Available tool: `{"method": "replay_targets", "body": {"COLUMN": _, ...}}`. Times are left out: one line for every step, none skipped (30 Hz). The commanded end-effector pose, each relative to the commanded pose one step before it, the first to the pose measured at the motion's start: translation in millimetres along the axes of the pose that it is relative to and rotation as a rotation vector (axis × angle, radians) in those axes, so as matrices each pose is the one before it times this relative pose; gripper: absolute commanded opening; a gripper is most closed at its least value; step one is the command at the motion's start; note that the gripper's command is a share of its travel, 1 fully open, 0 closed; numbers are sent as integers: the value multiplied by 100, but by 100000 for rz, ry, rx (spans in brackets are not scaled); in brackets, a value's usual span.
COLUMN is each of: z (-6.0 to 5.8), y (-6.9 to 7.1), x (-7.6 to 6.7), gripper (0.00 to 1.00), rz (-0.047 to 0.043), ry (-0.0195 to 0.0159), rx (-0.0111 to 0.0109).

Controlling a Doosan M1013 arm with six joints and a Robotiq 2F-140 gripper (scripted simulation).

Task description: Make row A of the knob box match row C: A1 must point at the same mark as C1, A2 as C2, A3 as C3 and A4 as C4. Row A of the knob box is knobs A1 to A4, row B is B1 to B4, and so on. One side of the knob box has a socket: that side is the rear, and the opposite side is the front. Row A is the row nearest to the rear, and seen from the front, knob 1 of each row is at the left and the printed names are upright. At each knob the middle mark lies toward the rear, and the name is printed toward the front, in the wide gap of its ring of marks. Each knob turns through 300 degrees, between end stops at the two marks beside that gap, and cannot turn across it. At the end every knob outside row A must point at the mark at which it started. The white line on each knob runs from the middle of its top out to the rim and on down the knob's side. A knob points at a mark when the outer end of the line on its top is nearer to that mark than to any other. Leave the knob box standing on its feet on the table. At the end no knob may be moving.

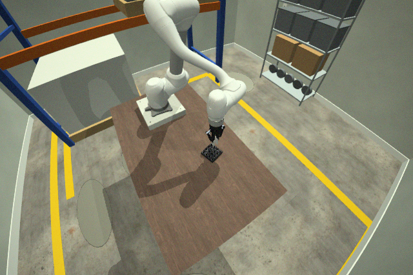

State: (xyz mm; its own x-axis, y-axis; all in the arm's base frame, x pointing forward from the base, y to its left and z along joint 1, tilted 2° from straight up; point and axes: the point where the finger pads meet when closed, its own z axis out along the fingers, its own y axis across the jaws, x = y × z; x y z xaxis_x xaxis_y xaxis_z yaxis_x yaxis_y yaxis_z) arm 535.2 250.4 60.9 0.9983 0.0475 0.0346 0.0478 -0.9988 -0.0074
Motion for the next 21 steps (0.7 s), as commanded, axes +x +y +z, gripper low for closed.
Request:
{"method": "replay_targets", "body": {"z": -253, "y": -225, "x": 624, "gripper": 12, "rz": 15629, "ry": 90, "rx": -236}}
{"method": "replay_targets", "body": {"z": -55, "y": -70, "x": 132, "gripper": 12, "rz": 3480, "ry": 0, "rx": 0}}
{"method": "replay_targets", "body": {"z": -59, "y": -80, "x": 139, "gripper": 12, "rz": 3744, "ry": 0, "rx": 0}}
{"method": "replay_targets", "body": {"z": -58, "y": -84, "x": 134, "gripper": 12, "rz": 3702, "ry": 0, "rx": 0}}
{"method": "replay_targets", "body": {"z": -57, "y": -87, "x": 129, "gripper": 12, "rz": 3645, "ry": 0, "rx": 0}}
{"method": "replay_targets", "body": {"z": -57, "y": -91, "x": 124, "gripper": 12, "rz": 3621, "ry": 0, "rx": 0}}
{"method": "replay_targets", "body": {"z": 0, "y": 0, "x": 0, "gripper": 12, "rz": 0, "ry": 0, "rx": 0}}
{"method": "replay_targets", "body": {"z": 0, "y": 0, "x": 0, "gripper": 12, "rz": 0, "ry": 0, "rx": 0}}
{"method": "replay_targets", "body": {"z": -155, "y": -259, "x": 328, "gripper": 12, "rz": 9822, "ry": 0, "rx": 1}}
{"method": "replay_targets", "body": {"z": -49, "y": -91, "x": 94, "gripper": 12, "rz": 3081, "ry": 0, "rx": 0}}
{"method": "replay_targets", "body": {"z": -40, "y": -77, "x": 75, "gripper": 12, "rz": 2547, "ry": 0, "rx": 0}}
{"method": "replay_targets", "body": {"z": -55, "y": -108, "x": 100, "gripper": 12, "rz": 3472, "ry": 0, "rx": 0}}
{"method": "replay_targets", "body": {"z": -59, "y": -119, "x": 103, "gripper": 12, "rz": 3732, "ry": 0, "rx": 0}}
{"method": "replay_targets", "body": {"z": -58, "y": -121, "x": 97, "gripper": 12, "rz": 3663, "ry": 0, "rx": 0}}
{"method": "replay_targets", "body": {"z": -57, "y": -122, "x": 91, "gripper": 12, "rz": 3604, "ry": 0, "rx": 0}}
{"method": "replay_targets", "body": {"z": -57, "y": -125, "x": 86, "gripper": 12, "rz": 3599, "ry": 0, "rx": 0}}
{"method": "replay_targets", "body": {"z": -57, "y": -128, "x": 82, "gripper": 12, "rz": 3607, "ry": 0, "rx": 0}}
{"method": "replay_targets", "body": {"z": -57, "y": -130, "x": 77, "gripper": 12, "rz": 3603, "ry": 0, "rx": 0}}
{"method": "replay_targets", "body": {"z": -57, "y": -133, "x": 72, "gripper": 12, "rz": 3607, "ry": 0, "rx": 0}}
{"method": "replay_targets", "body": {"z": -57, "y": -135, "x": 67, "gripper": 12, "rz": 3606, "ry": 0, "rx": 0}}
{"method": "replay_targets", "body": {"z": -57, "y": -137, "x": 62, "gripper": 12, "rz": 3602, "ry": 0, "rx": 0}}
